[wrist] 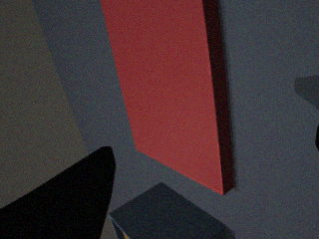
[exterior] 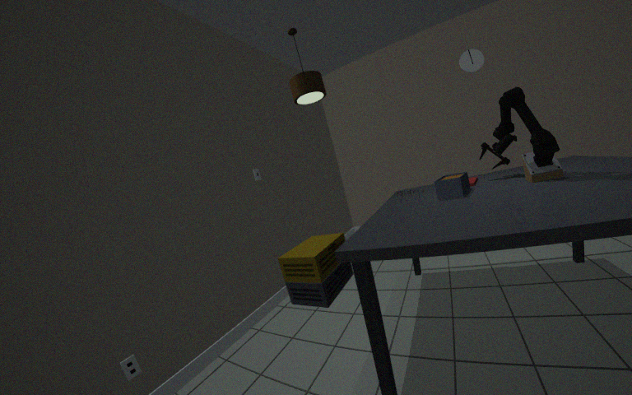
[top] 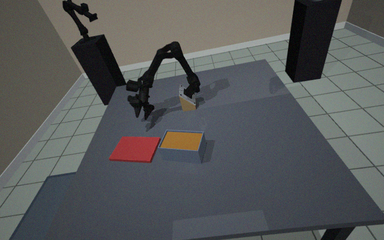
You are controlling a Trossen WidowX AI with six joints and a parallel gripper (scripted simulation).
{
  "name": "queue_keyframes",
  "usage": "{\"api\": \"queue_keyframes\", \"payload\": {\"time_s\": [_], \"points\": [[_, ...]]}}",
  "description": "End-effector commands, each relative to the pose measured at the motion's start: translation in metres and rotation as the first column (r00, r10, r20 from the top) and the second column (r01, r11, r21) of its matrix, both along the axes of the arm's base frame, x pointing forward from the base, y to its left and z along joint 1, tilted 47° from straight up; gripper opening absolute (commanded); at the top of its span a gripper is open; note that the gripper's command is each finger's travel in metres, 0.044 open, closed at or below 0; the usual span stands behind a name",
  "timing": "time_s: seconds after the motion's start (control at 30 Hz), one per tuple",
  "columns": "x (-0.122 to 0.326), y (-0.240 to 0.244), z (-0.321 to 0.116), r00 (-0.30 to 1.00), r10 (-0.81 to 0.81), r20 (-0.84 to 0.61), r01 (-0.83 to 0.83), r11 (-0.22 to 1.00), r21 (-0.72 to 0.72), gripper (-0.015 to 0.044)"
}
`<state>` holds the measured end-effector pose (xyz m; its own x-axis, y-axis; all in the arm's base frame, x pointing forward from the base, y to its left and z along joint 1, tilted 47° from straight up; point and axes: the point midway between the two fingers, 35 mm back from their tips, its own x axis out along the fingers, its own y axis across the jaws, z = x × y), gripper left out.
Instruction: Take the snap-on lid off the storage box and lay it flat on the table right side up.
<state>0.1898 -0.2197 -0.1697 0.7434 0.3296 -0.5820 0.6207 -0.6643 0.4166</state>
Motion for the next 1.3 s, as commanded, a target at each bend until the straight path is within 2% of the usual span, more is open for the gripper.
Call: {"api": "queue_keyframes", "payload": {"time_s": [0.0,0.6,1.27], "points": [[-0.002,-0.01,0.007,1.0,0.001,0.002,-0.001,1.0,-0.016,0.044],[-0.014,-0.031,0.032,1.0,0.001,0.0,-0.001,1.0,-0.017,0.044],[-0.014,-0.025,0.028,1.0,0.001,0.0,-0.001,1.0,-0.017,0.044]]}}
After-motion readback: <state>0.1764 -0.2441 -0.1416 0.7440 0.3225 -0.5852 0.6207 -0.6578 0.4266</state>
